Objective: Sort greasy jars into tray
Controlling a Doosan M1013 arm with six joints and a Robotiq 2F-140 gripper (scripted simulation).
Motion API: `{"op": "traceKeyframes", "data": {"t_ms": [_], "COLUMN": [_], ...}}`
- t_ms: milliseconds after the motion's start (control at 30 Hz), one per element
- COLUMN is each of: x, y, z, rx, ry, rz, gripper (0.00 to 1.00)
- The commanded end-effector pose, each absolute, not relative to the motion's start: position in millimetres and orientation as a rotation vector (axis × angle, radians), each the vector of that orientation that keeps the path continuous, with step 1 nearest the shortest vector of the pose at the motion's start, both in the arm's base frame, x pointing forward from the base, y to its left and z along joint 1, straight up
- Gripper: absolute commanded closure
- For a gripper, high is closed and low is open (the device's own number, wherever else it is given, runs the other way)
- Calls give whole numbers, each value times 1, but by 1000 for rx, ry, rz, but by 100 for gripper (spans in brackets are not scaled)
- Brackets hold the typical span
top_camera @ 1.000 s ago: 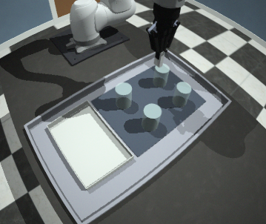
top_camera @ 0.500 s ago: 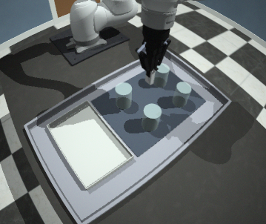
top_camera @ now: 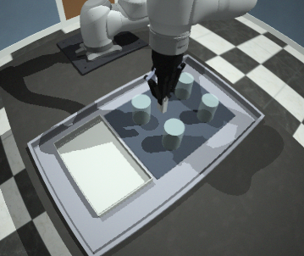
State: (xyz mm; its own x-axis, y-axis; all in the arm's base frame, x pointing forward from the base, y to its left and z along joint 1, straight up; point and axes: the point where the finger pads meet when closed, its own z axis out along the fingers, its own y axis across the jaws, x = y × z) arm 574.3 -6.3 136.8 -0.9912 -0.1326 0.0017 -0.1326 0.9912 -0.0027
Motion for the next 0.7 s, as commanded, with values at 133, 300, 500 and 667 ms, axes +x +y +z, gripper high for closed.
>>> {"op": "traceKeyframes", "data": {"t_ms": [133,300,500,667], "x": [574,574,575,575], "y": [-6,-6,-6,-6], "z": [114,100,100,100], "rx": [209,209,209,209], "ry": [-3133,-3133,-3133,-3133], "rz": [4,4,4,4], "gripper": [100,100,100,100]}}
